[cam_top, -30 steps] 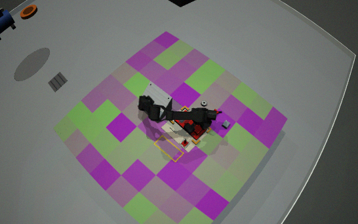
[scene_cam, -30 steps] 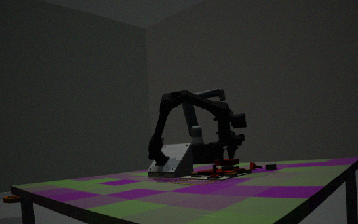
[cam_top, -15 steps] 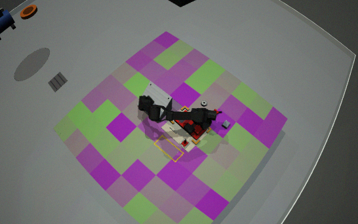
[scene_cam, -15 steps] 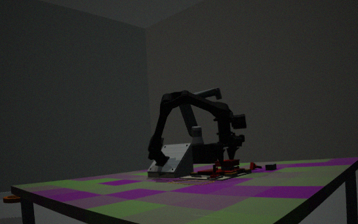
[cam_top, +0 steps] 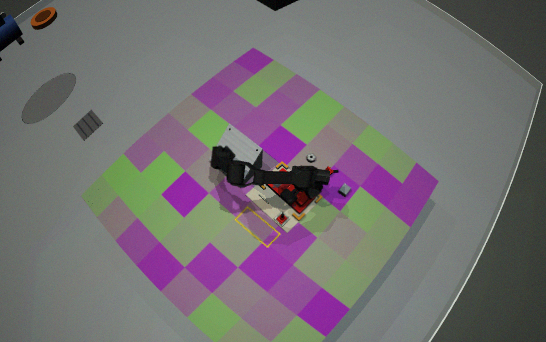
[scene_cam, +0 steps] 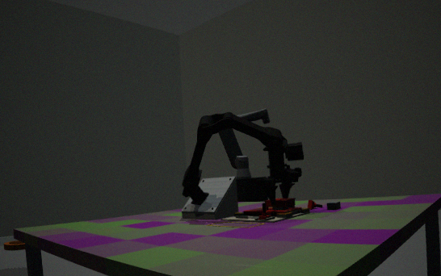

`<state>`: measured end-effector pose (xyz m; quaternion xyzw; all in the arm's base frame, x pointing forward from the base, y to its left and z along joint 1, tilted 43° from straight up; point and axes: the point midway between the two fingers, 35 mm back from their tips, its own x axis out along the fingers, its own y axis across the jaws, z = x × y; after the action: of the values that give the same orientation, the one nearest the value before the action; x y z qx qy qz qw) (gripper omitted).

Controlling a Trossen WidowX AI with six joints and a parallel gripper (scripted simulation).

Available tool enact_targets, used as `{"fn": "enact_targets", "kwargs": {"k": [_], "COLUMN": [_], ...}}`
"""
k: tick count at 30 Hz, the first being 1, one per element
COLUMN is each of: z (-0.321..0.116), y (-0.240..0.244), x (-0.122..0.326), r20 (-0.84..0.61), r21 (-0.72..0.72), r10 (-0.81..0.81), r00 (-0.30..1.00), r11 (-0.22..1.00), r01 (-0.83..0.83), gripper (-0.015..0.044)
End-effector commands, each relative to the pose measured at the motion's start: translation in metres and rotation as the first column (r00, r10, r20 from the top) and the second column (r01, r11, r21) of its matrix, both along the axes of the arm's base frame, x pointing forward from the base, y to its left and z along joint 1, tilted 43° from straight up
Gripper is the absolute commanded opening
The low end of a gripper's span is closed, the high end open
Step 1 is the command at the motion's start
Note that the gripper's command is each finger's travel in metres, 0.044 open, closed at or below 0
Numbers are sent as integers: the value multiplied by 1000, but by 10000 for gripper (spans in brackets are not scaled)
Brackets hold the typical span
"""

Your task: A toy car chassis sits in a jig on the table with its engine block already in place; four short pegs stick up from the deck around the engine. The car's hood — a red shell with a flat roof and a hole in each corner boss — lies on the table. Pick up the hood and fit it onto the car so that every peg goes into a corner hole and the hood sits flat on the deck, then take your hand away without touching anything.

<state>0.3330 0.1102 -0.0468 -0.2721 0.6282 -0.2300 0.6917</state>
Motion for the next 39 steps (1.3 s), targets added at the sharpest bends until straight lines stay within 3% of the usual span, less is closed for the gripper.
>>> {"fn": "enact_targets", "kwargs": {"k": [1,23,39], "z": [-1,-6,-7], "y": [-2,-5,-6], "x": [1,1,1], "r20": [0,0,0], "r21": [-3,-1,-2], "r10": [5,0,0], "r00": [1000,1000,1000], "r11": [1000,1000,1000], "r01": [-5,0,0], "gripper": [0,0,420]}}
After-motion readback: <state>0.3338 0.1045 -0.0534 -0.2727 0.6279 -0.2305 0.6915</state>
